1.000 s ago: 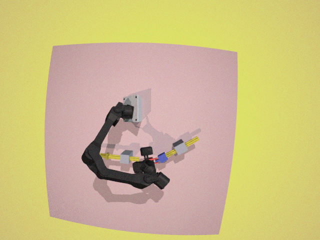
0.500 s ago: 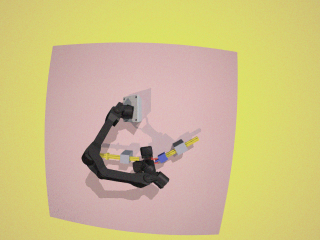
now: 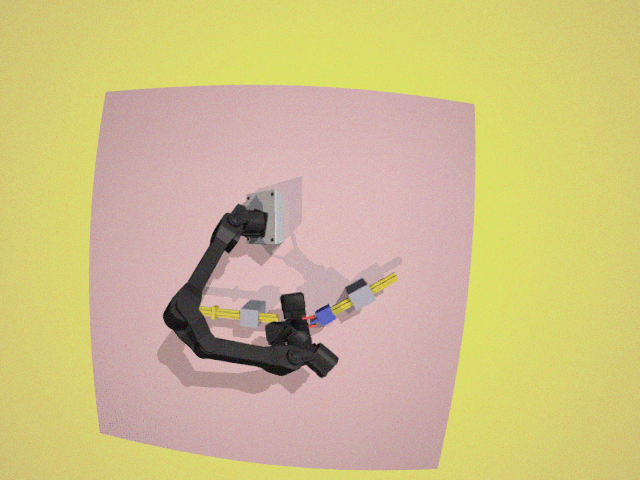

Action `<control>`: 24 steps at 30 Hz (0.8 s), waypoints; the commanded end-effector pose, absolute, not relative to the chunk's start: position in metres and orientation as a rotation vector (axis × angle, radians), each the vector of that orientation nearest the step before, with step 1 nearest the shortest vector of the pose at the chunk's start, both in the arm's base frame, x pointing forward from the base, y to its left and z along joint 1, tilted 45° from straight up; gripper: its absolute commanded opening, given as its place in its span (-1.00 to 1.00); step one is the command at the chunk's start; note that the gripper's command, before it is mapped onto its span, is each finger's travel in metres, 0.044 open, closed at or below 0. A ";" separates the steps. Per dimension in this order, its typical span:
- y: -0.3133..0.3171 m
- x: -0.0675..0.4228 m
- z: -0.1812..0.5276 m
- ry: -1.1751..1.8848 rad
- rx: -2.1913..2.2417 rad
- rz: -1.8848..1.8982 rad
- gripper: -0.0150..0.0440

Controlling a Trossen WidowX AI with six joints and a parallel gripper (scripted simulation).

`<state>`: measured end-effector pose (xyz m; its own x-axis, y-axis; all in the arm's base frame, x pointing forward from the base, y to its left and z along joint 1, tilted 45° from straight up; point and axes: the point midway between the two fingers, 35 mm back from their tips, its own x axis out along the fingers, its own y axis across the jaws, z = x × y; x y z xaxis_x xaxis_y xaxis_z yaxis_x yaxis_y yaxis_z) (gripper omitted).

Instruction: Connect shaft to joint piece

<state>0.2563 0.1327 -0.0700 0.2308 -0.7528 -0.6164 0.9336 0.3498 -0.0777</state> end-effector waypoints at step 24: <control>0.132 0.256 -0.070 0.628 0.334 -1.188 0.12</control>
